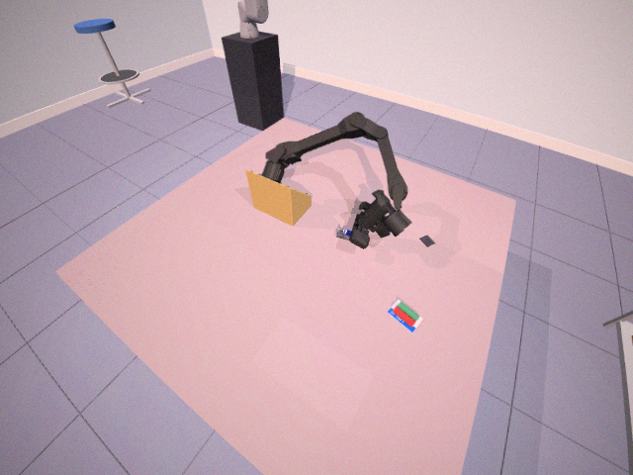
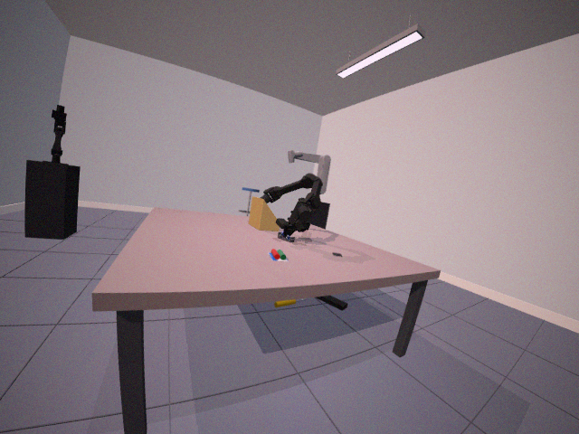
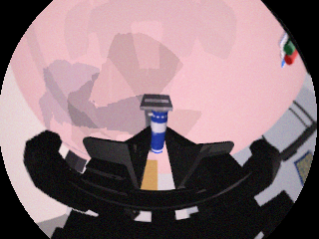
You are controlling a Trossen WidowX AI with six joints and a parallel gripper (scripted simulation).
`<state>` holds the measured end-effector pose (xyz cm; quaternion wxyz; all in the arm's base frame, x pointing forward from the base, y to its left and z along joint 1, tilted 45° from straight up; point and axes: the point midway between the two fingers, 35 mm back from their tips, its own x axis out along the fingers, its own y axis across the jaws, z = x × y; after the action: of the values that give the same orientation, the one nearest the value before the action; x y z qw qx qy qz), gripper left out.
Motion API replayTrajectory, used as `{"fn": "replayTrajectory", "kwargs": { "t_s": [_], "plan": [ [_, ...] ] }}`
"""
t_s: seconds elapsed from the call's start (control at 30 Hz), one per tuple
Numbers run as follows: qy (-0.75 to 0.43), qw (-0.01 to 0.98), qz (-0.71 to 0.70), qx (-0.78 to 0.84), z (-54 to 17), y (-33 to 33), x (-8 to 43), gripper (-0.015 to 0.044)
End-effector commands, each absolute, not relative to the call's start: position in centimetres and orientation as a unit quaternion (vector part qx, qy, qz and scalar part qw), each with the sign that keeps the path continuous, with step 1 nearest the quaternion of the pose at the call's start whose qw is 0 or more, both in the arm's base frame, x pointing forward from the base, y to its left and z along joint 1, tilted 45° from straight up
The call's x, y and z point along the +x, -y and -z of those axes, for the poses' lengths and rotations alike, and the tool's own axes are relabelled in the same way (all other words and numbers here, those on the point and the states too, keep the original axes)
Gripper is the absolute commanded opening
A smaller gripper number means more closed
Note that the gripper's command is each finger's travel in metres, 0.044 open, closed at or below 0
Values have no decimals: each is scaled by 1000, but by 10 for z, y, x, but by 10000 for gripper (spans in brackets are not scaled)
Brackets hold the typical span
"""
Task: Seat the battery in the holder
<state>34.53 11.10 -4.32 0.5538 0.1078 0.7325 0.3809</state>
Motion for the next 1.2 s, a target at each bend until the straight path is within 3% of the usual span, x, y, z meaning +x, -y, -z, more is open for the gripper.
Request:
{"fn": "replayTrajectory", "kwargs": {
  "t_s": [0.0,1.17],
  "plan": [
    [-721,569,-379,112,44,-112,351,61],
    [-684,615,-369,134,46,-115,343,61]
  ]
}}
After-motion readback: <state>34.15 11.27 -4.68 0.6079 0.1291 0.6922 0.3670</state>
